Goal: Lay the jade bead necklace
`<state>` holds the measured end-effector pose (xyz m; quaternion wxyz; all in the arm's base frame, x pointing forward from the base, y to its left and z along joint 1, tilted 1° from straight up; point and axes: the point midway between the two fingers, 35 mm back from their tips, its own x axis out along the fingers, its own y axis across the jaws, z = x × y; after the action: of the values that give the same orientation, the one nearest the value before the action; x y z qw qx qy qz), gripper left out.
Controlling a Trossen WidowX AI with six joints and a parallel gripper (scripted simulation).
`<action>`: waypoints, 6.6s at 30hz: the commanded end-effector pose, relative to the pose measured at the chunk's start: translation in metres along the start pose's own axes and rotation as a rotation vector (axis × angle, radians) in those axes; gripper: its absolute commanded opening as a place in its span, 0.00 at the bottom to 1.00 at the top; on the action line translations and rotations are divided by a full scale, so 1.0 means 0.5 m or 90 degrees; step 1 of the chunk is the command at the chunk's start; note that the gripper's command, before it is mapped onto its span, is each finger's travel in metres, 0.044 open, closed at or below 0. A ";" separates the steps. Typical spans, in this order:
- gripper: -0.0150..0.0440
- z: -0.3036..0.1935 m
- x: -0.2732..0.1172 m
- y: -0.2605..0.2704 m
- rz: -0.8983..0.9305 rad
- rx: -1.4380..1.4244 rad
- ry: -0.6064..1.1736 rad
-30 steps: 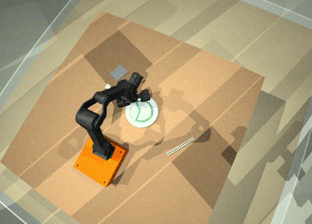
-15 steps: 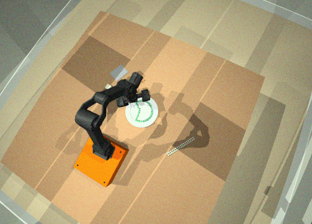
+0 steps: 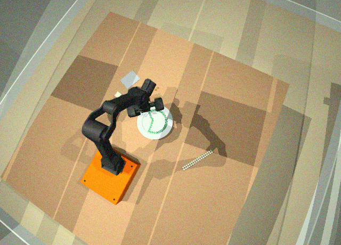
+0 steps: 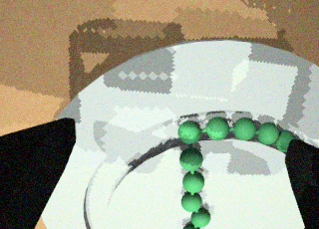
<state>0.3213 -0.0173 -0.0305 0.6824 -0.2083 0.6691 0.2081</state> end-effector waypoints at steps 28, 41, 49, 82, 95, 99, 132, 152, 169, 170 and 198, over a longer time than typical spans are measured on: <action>0.46 -0.017 -0.029 -0.011 -0.004 -0.128 -0.004; 0.46 -0.021 0.013 -0.008 0.000 -0.130 -0.001; 0.32 -0.020 0.010 -0.009 -0.003 -0.127 -0.002; 0.25 -0.020 0.010 -0.009 -0.003 -0.127 -0.002; 0.25 -0.021 -0.002 -0.008 0.000 -0.131 -0.001; 0.25 -0.017 -0.002 0.000 0.000 -0.131 -0.001; 1.00 -0.008 0.003 0.019 0.001 -0.132 0.000; 1.00 -0.008 -0.002 0.019 0.000 -0.131 -0.001; 0.56 -0.029 -0.065 0.011 0.000 -0.141 -0.001; 0.51 -0.029 -0.063 0.011 0.000 -0.141 0.000; 0.46 -0.030 0.013 0.012 0.000 -0.141 -0.001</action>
<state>0.3081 -0.0211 -0.0312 0.6593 -0.2823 0.6392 0.2776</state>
